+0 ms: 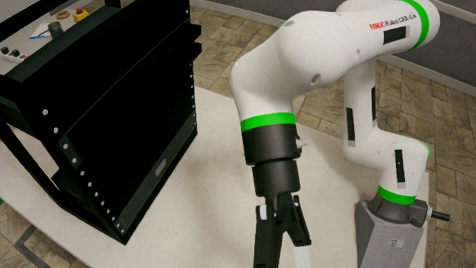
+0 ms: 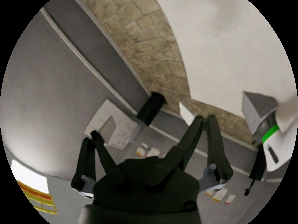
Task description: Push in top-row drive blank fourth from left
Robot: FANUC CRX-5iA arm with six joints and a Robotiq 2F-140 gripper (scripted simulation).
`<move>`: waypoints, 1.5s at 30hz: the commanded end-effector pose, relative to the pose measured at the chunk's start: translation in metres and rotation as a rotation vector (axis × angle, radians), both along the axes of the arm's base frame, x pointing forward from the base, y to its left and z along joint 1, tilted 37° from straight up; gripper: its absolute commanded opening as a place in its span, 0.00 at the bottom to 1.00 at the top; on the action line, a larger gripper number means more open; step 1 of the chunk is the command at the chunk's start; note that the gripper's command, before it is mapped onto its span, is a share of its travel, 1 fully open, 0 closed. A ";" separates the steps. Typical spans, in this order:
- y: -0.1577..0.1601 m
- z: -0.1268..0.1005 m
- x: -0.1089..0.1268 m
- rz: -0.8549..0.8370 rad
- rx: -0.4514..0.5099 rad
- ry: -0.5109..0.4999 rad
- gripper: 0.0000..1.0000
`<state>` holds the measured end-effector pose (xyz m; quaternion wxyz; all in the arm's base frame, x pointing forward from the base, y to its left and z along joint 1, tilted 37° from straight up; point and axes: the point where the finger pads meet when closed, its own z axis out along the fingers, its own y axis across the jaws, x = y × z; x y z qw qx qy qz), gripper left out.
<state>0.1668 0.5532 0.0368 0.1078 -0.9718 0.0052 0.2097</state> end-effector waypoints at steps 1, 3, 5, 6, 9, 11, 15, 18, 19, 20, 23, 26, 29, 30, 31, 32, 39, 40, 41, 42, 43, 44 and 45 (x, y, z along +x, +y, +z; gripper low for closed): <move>0.032 0.004 -0.003 -0.126 0.065 -0.008 1.00; 0.046 0.009 -0.004 -0.191 0.097 -0.003 1.00; 0.046 0.009 -0.004 -0.191 0.097 -0.003 1.00; 0.053 0.011 -0.004 -0.223 0.112 0.000 1.00; 0.074 0.020 -0.003 -0.322 0.160 0.014 1.00; 0.087 0.027 -0.002 -0.389 0.192 0.026 1.00; 0.111 0.042 0.002 -0.524 0.257 0.058 1.00; 0.127 0.056 0.006 -0.626 0.305 0.088 1.00; 0.131 0.060 0.008 -0.661 0.321 0.099 1.00; 0.136 0.065 0.010 -0.695 0.337 0.110 1.00; 0.140 0.070 0.012 -0.729 0.354 0.123 1.00; 0.151 0.085 0.019 -0.830 0.402 0.162 1.00; 0.159 0.101 0.027 -0.931 0.450 0.206 1.00; 0.161 0.107 0.030 -0.964 0.465 0.222 1.00; 0.163 0.112 0.033 -0.997 0.481 0.238 1.00; 0.165 0.118 0.037 -1.030 0.497 0.254 1.00; 0.168 0.145 0.054 -1.190 0.576 0.342 1.00; 0.167 0.151 0.058 -1.222 0.591 0.361 1.00; 0.167 0.156 0.062 -1.252 0.607 0.380 1.00; 0.166 0.161 0.066 -1.283 0.623 0.399 1.00; 0.165 0.167 0.070 -1.313 0.638 0.418 1.00; 0.163 0.172 0.074 -1.343 0.654 0.438 1.00; 0.161 0.177 0.078 -1.373 0.669 0.458 1.00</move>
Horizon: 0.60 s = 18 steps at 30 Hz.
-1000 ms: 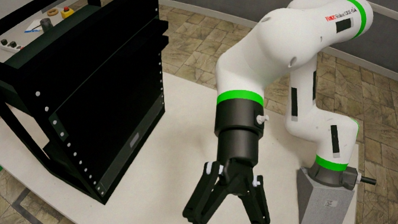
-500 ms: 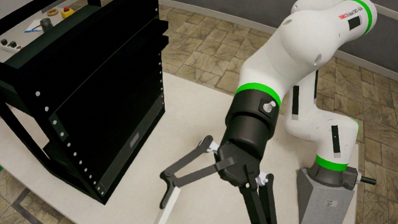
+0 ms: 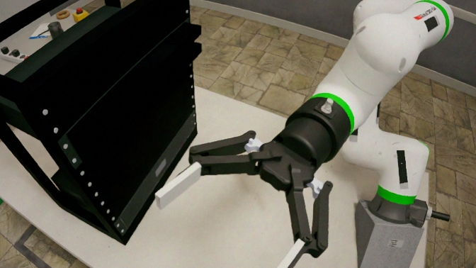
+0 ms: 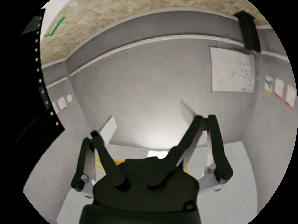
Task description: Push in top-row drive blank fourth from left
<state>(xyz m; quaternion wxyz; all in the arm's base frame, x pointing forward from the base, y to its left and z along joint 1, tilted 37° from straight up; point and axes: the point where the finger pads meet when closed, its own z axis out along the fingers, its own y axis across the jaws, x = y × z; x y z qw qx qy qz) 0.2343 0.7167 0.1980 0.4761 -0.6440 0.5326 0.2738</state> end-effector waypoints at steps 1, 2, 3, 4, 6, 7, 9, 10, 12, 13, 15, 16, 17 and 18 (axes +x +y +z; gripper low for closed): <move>-0.004 0.021 0.014 -0.114 0.080 0.057 1.00; -0.007 0.026 0.018 -0.142 0.101 0.073 1.00; -0.009 0.031 0.022 -0.169 0.123 0.089 1.00; -0.012 0.035 0.026 -0.195 0.144 0.105 1.00; -0.019 0.045 0.034 -0.248 0.187 0.137 1.00; -0.022 0.049 0.039 -0.273 0.209 0.152 1.00; -0.030 0.058 0.047 -0.323 0.252 0.183 1.00; -0.030 0.058 0.047 -0.323 0.252 0.183 1.00; -0.034 0.062 0.051 -0.348 0.274 0.198 1.00; -0.039 0.066 0.054 -0.372 0.296 0.213 1.00; -0.048 0.074 0.062 -0.419 0.339 0.243 1.00; -0.054 0.078 0.066 -0.441 0.361 0.257 1.00; -0.059 0.081 0.070 -0.464 0.382 0.272 1.00; -0.064 0.085 0.073 -0.486 0.404 0.286 1.00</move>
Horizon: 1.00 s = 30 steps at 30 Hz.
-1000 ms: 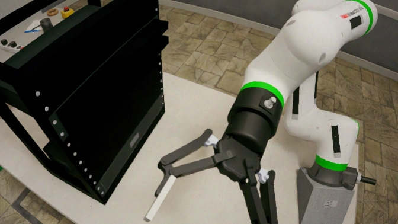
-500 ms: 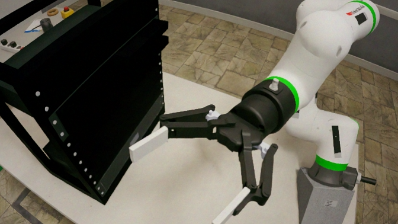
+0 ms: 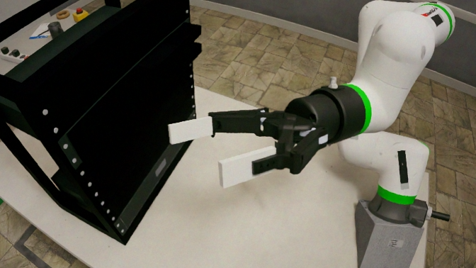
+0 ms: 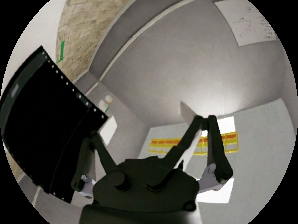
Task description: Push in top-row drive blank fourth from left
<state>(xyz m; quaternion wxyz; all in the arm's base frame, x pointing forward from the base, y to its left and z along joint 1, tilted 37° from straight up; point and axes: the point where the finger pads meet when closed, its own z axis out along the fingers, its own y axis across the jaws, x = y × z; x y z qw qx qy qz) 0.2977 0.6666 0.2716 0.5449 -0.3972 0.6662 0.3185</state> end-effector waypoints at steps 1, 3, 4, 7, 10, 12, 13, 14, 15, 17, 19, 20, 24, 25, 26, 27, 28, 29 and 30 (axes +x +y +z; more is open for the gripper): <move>-0.020 0.014 0.014 -0.081 0.121 0.035 1.00; -0.031 0.021 0.020 -0.125 0.164 0.059 1.00; -0.037 0.024 0.024 -0.146 0.185 0.070 1.00; -0.055 0.032 0.033 -0.208 0.248 0.104 1.00; -0.062 0.034 0.036 -0.228 0.268 0.114 1.00; -0.074 0.039 0.042 -0.267 0.309 0.134 1.00; -0.081 0.041 0.045 -0.286 0.329 0.144 1.00; -0.087 0.044 0.047 -0.304 0.349 0.153 1.00; -0.094 0.046 0.050 -0.322 0.368 0.162 1.00; -0.107 0.049 0.055 -0.357 0.407 0.179 1.00; -0.120 0.053 0.059 -0.390 0.444 0.195 1.00; -0.127 0.054 0.061 -0.407 0.463 0.202 1.00; -0.152 0.060 0.068 -0.467 0.534 0.229 1.00; -0.159 0.061 0.070 -0.482 0.551 0.235 1.00; -0.159 0.061 0.070 -0.482 0.551 0.235 1.00; -0.159 0.061 0.070 -0.482 0.551 0.235 1.00; -0.165 0.062 0.071 -0.495 0.568 0.241 1.00; -0.171 0.063 0.073 -0.509 0.584 0.246 1.00; -0.177 0.064 0.074 -0.522 0.600 0.251 1.00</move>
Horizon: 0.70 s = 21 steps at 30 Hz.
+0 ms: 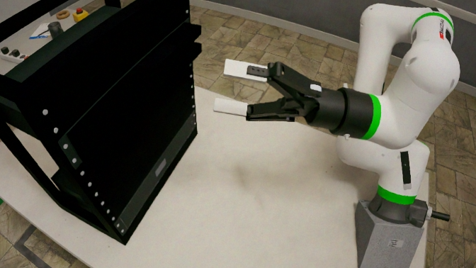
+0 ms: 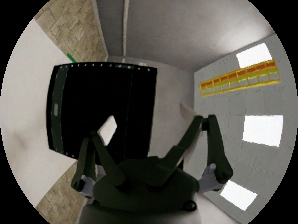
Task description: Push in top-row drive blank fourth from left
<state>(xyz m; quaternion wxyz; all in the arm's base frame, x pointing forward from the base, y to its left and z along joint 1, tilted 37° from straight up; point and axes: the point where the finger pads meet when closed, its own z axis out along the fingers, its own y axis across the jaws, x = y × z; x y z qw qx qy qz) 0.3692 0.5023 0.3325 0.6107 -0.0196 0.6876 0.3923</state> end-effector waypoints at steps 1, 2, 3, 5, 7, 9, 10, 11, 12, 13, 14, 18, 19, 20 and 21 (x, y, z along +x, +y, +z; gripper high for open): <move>-0.019 0.004 0.004 -0.043 0.052 0.014 1.00; -0.025 0.005 0.005 -0.056 0.067 0.019 1.00; -0.031 0.006 0.006 -0.068 0.082 0.023 1.00; -0.042 0.007 0.008 -0.093 0.110 0.031 1.00; -0.053 0.008 0.009 -0.116 0.138 0.038 1.00; -0.064 0.009 0.011 -0.138 0.163 0.044 1.00; -0.069 0.010 0.011 -0.148 0.176 0.047 1.00; -0.074 0.010 0.012 -0.158 0.188 0.050 1.00; -0.079 0.011 0.012 -0.168 0.199 0.052 1.00; -0.079 0.011 0.012 -0.168 0.199 0.052 1.00; -0.079 0.011 0.012 -0.168 0.199 0.052 1.00; -0.097 0.012 0.014 -0.203 0.242 0.061 1.00; -0.101 0.013 0.014 -0.212 0.252 0.062 1.00; -0.105 0.013 0.014 -0.219 0.261 0.064 1.00; -0.109 0.013 0.014 -0.227 0.271 0.065 1.00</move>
